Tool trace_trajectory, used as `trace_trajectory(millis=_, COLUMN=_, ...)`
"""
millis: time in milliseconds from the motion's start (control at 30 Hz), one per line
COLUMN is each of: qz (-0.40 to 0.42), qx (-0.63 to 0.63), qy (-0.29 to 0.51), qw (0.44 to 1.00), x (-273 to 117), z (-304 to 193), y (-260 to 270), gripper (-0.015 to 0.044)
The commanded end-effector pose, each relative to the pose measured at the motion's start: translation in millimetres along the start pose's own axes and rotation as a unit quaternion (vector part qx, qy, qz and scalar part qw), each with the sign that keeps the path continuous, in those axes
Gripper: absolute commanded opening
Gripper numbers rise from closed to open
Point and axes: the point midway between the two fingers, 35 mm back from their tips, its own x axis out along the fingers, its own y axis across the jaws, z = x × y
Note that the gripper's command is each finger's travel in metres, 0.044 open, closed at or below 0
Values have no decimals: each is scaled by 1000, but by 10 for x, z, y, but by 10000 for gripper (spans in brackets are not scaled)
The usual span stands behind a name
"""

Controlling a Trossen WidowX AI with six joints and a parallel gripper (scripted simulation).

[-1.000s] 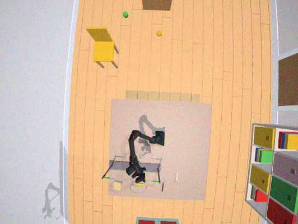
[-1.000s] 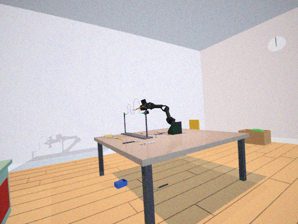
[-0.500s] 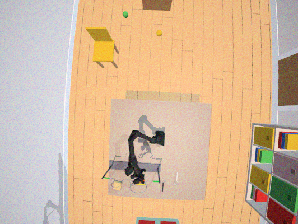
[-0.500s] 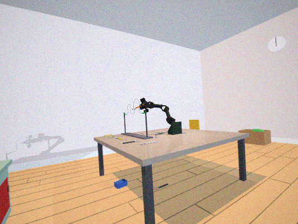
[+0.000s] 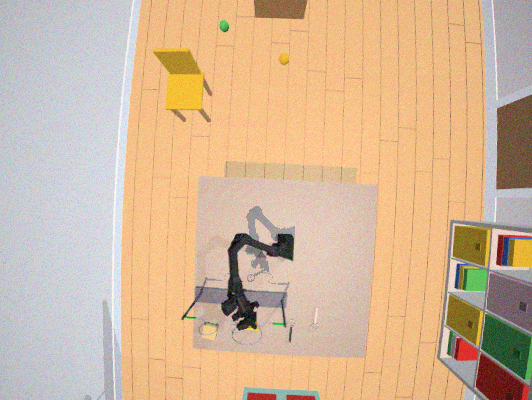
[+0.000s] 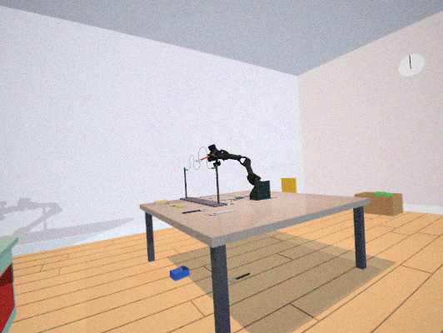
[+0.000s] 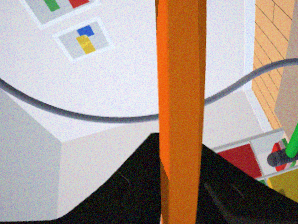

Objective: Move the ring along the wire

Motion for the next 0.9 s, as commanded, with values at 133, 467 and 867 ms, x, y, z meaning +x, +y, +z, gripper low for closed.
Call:
trace_trajectory(millis=133, qz=-14, qx=-34, qy=-4, qw=999, x=-2, z=0, y=22, gripper=-150)
trace_trajectory(millis=467, qz=-39, qx=-78, qy=-9, qw=996, x=1, z=2, y=-4, gripper=-150)
trace_trajectory(millis=867, qz=-69, qx=-133, qy=-16, qw=989, x=4, z=7, y=-41, gripper=-150)
